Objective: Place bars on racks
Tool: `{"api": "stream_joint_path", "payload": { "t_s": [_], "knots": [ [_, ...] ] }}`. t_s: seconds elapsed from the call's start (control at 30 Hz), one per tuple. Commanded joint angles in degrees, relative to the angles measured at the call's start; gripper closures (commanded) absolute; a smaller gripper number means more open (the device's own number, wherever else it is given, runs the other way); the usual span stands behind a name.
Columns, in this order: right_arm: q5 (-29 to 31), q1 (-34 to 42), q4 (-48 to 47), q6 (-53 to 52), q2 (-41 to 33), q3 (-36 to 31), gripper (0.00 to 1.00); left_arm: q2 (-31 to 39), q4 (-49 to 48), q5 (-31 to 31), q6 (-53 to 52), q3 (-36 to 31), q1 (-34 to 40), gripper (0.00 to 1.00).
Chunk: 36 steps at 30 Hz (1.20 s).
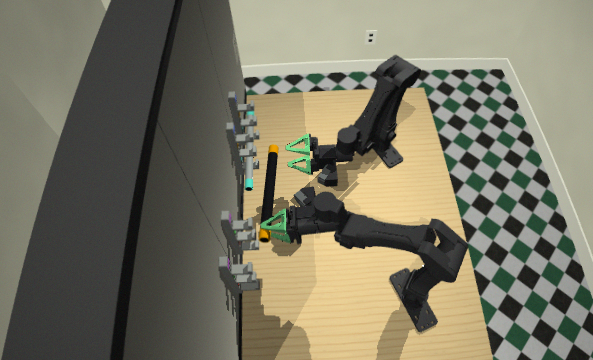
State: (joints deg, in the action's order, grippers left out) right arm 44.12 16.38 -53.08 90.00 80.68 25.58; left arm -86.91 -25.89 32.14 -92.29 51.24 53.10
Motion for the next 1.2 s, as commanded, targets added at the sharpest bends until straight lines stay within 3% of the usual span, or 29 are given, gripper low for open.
{"api": "stream_joint_path", "payload": {
  "t_s": [0.0, 1.17],
  "knots": [
    [0.4, 0.6, 0.2, 0.0, 0.3, 2.5, 0.0, 0.5, -5.3, 0.2, 2.5, 3.5, 0.2, 1.0],
    [0.5, 0.7, 0.9, 0.0, -0.3, 2.6, 0.0, -0.2, -5.6, 0.2, 2.5, 3.9, 0.2, 1.0]
  ]
}}
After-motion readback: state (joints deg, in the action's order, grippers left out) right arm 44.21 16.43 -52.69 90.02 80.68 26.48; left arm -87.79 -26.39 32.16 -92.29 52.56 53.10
